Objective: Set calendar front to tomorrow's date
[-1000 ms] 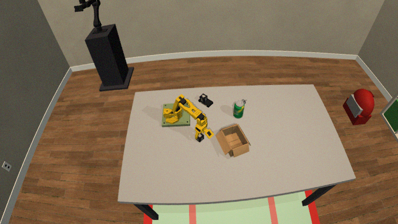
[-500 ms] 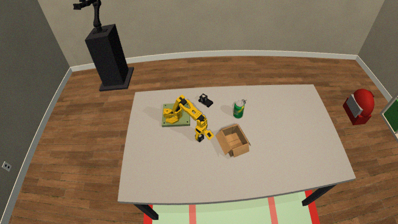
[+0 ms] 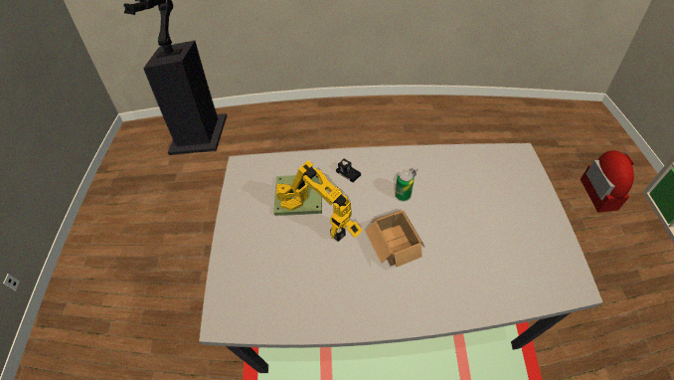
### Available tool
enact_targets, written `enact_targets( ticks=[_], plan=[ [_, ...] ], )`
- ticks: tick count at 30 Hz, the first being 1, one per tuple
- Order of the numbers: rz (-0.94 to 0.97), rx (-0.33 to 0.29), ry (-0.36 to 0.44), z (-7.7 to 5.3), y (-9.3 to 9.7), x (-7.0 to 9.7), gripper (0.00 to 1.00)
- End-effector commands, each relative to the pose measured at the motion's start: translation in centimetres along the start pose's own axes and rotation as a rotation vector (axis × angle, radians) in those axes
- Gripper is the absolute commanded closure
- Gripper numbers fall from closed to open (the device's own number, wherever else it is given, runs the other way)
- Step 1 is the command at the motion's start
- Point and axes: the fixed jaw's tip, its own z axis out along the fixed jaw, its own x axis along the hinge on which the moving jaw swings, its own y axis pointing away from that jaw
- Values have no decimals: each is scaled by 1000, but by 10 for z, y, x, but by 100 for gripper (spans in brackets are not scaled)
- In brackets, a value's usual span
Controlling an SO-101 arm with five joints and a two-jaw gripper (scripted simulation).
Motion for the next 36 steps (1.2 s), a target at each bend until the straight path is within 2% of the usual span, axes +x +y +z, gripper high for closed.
enact_targets(
  ticks=[1,36],
  plan=[
    [-1,1,29,6,1,5,66],
    [-1,1,29,6,-4,5,73]
  ],
)
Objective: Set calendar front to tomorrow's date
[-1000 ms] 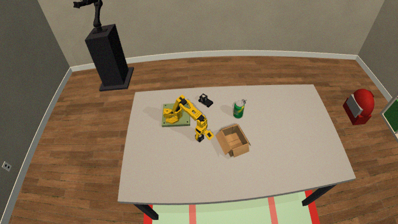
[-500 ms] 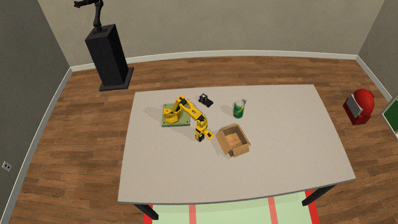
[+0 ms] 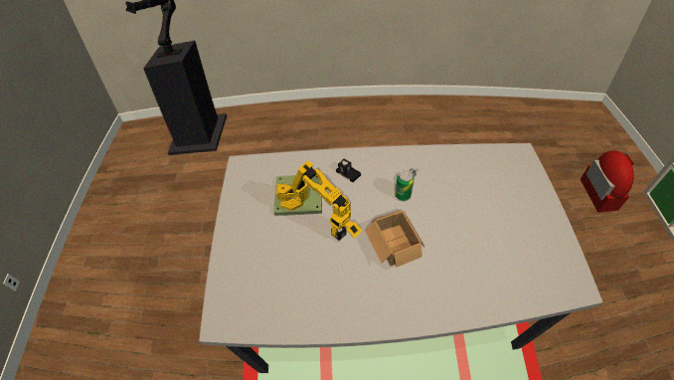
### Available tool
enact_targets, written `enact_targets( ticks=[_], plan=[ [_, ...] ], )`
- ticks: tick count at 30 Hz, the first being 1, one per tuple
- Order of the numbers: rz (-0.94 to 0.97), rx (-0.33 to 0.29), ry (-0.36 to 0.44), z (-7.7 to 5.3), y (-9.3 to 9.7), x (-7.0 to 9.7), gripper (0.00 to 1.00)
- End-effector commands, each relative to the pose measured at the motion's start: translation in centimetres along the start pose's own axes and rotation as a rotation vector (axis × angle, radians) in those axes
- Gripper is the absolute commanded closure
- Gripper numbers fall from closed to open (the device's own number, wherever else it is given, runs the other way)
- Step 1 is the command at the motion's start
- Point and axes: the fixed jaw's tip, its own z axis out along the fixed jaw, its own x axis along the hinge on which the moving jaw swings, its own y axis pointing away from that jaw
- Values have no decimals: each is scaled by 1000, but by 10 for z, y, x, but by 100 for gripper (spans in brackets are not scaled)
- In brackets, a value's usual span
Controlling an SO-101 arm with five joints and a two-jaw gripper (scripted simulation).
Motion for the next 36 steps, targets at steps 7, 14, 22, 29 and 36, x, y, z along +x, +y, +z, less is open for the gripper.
enact_targets(
  ticks=[7,14,22,29,36],
  plan=[
    [-1,0,26,6,-2,5,73],
    [-1,0,26,6,-2,5,77],
    [-1,0,26,6,-2,5,87],
    [-1,0,26,6,-2,5,96],
    [-1,0,26,6,-2,5,100]
  ],
)
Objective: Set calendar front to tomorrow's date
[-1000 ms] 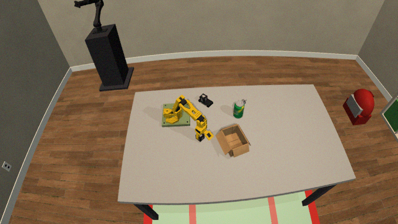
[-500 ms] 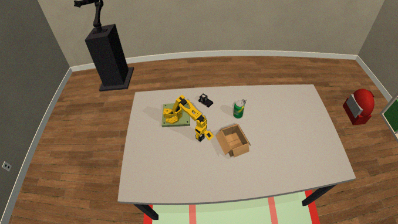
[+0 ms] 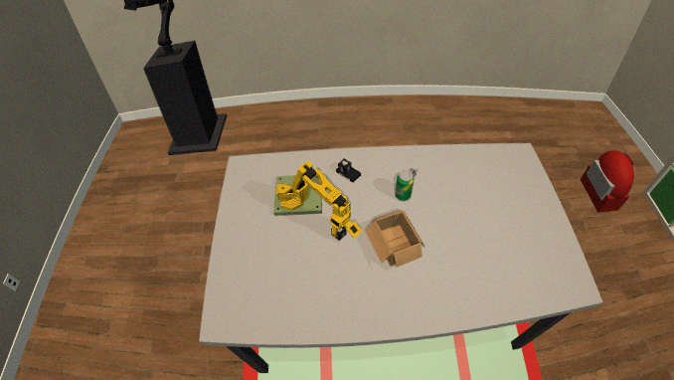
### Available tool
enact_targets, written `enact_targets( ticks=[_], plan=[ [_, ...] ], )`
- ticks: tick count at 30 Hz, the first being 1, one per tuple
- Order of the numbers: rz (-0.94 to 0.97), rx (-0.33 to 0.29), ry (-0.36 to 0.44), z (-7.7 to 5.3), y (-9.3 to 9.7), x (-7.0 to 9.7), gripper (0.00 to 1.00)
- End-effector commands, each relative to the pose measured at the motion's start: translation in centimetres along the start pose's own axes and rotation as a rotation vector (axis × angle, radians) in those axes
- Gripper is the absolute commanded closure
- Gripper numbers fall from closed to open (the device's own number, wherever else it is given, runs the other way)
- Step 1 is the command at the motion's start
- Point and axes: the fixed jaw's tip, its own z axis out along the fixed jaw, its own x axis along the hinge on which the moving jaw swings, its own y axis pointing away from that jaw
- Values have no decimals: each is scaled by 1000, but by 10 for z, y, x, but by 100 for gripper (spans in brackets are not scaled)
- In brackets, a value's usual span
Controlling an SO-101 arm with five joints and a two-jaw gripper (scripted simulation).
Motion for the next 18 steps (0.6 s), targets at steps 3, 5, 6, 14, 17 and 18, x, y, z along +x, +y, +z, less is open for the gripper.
enact_targets(
  ticks=[3,5,6,14,17,18],
  plan=[
    [-1,0,27,6,-2,5,100],
    [-1,0,27,6,-2,5,100],
    [-1,0,27,5,-2,5,100],
    [-1,0,27,-5,-1,3,100],
    [-1,0,27,-13,0,2,100],
    [-1,0,27,-16,0,2,100]
  ],
)
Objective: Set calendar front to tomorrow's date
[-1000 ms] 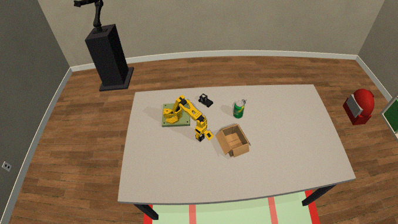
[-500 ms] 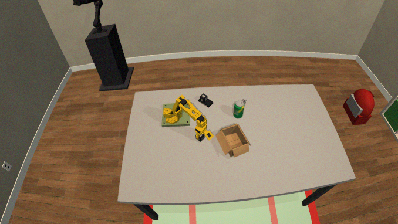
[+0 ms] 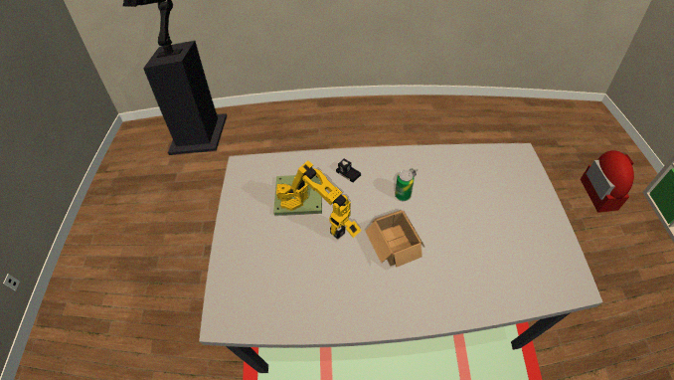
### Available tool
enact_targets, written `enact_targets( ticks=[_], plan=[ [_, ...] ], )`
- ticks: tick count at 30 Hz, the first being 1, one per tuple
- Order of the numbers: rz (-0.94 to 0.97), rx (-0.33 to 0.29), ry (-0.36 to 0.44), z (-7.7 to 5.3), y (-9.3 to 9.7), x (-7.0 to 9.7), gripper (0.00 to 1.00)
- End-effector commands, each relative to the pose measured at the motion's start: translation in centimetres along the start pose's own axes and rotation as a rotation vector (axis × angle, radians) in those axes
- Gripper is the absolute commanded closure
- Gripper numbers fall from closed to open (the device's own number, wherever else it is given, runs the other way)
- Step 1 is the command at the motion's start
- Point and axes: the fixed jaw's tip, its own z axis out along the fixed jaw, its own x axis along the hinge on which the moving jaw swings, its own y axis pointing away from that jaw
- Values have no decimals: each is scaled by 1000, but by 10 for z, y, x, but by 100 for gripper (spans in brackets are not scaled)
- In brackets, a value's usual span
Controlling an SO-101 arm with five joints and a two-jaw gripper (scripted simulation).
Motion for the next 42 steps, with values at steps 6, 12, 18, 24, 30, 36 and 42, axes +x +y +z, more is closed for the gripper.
enact_targets(
  ticks=[6,12,18,24,30,36,42],
  plan=[
    [-1,-2,-17,-24,1,-2,100],
    [-1,-2,-17,-38,2,-1,100],
    [-1,-2,-17,-41,3,-1,100],
    [-1,-3,-25,-40,3,-1,100],
    [-2,-9,-101,-38,2,-3,100],
    [-3,-17,-217,-36,2,-6,100],
    [-5,-25,-333,-33,1,-6,100]
  ],
)
